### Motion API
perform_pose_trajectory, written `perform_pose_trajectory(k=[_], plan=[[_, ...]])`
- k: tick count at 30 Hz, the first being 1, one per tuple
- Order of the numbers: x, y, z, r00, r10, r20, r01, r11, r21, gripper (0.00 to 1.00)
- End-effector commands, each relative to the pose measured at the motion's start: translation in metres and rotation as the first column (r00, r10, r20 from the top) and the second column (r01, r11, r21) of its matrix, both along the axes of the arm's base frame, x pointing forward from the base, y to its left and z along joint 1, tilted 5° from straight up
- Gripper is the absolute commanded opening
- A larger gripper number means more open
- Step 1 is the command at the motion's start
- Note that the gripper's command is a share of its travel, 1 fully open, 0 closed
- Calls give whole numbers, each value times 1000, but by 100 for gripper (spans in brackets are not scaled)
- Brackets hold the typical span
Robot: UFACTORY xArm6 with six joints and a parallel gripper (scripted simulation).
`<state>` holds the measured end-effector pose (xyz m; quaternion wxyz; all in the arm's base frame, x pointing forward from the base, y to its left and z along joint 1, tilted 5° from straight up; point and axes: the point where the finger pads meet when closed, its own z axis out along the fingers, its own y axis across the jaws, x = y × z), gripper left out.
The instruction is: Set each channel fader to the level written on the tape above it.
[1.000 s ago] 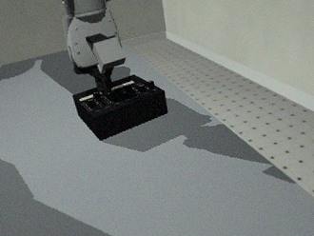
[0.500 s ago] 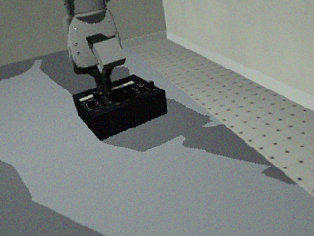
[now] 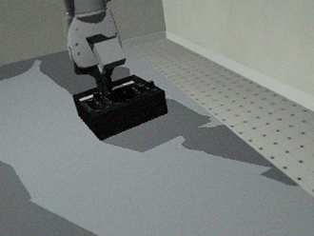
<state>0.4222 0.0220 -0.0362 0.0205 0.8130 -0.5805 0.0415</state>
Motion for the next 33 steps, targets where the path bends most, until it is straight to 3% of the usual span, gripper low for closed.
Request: perform_pose_trajectory(k=[1, 33], plan=[[2, 0, 1, 1000, 0, 4, 0, 1000, 0, 0], [7, -15, 3, 1000, 0, 4, 0, 1000, 0, 0]])
